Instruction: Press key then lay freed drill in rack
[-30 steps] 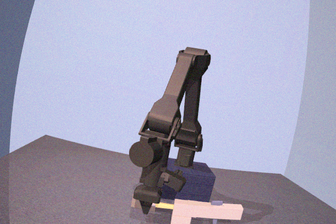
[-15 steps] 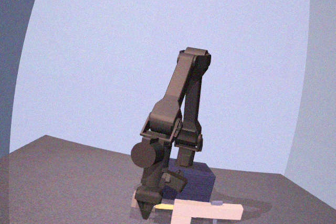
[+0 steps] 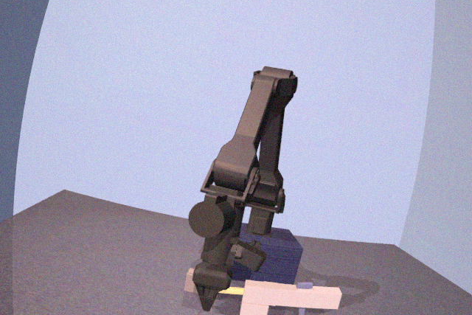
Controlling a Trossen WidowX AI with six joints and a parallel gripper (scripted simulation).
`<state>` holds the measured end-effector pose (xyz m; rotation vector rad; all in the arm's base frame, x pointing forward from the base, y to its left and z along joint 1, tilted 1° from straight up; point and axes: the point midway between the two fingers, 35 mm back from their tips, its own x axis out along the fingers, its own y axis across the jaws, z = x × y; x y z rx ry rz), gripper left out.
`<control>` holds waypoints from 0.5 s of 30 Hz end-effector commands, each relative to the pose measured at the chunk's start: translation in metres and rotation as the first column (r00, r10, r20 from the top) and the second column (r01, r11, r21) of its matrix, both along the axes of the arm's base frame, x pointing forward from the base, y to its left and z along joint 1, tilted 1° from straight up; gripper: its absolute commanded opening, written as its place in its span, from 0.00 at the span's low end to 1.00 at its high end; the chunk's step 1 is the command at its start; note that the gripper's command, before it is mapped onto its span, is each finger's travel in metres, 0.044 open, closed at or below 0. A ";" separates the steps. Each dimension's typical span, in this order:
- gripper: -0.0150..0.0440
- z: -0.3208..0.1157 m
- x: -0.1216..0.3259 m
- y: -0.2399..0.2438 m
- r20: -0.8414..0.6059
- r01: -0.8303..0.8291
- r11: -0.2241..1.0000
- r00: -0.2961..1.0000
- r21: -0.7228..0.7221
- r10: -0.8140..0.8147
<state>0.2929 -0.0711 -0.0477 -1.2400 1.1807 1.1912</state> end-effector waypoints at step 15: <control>1.00 -0.002 -0.001 0.008 -0.003 0.000 1.000 1.000 0.005 0.000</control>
